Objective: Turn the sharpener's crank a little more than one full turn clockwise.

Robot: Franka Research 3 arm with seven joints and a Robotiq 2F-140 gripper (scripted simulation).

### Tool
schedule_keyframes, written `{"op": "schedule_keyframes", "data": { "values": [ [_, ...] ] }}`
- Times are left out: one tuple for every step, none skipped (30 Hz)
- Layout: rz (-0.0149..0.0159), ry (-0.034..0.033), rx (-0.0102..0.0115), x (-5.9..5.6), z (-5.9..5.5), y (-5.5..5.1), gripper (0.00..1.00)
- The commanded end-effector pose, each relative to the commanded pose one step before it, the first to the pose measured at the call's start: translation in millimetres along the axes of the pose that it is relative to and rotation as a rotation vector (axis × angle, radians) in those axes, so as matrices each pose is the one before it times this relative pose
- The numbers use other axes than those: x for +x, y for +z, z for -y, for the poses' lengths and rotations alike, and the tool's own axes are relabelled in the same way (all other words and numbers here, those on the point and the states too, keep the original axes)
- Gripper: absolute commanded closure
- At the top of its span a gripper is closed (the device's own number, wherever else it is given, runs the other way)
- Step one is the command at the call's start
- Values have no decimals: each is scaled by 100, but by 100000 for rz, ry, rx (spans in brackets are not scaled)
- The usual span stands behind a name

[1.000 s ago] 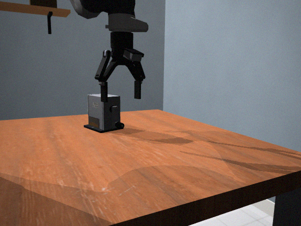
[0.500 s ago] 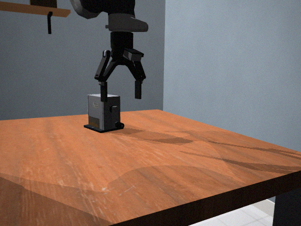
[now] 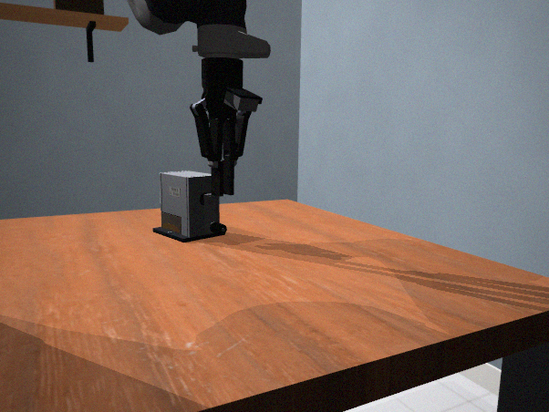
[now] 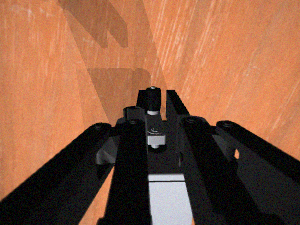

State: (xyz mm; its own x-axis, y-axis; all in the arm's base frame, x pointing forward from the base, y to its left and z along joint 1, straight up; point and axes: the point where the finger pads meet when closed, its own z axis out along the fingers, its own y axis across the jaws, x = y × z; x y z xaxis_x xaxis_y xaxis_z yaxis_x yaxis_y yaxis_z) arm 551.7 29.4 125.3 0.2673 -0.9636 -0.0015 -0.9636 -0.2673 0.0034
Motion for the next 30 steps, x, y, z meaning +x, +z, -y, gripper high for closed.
{"op": "schedule_keyframes", "data": {
  "values": [
    [-224,519,377,38,79,-73,90],
    [0,0,0,0,0,0,90],
    [0,0,0,0,0,0,90],
    [0,0,0,0,0,0,90],
    [0,0,0,0,0,0,90],
    [0,0,0,0,0,0,90],
    [0,0,0,0,0,0,90],
    [0,0,0,0,0,0,90],
    [0,0,0,0,0,0,90],
    [0,0,0,0,0,0,90],
    [0,0,0,0,0,0,90],
    [0,0,0,0,0,0,90],
    [0,0,0,0,0,0,90],
    [0,0,0,0,0,0,90],
    [0,0,0,0,0,0,90],
    [0,0,0,0,0,0,90],
    [0,0,0,0,0,0,90],
    [0,0,0,0,0,0,90],
    [0,0,0,0,0,0,90],
    [0,0,0,0,0,0,90],
    [0,0,0,0,0,0,90],
    [0,0,0,0,0,0,90],
    [0,0,0,0,0,0,90],
    [0,0,0,0,0,0,90],
    [0,0,0,0,0,0,90],
    [0,0,0,0,0,0,90],
    [0,0,0,0,0,0,90],
    [0,0,0,0,0,0,90],
    [0,0,0,0,0,0,61],
    [0,0,0,0,0,0,61]
  ]
}}
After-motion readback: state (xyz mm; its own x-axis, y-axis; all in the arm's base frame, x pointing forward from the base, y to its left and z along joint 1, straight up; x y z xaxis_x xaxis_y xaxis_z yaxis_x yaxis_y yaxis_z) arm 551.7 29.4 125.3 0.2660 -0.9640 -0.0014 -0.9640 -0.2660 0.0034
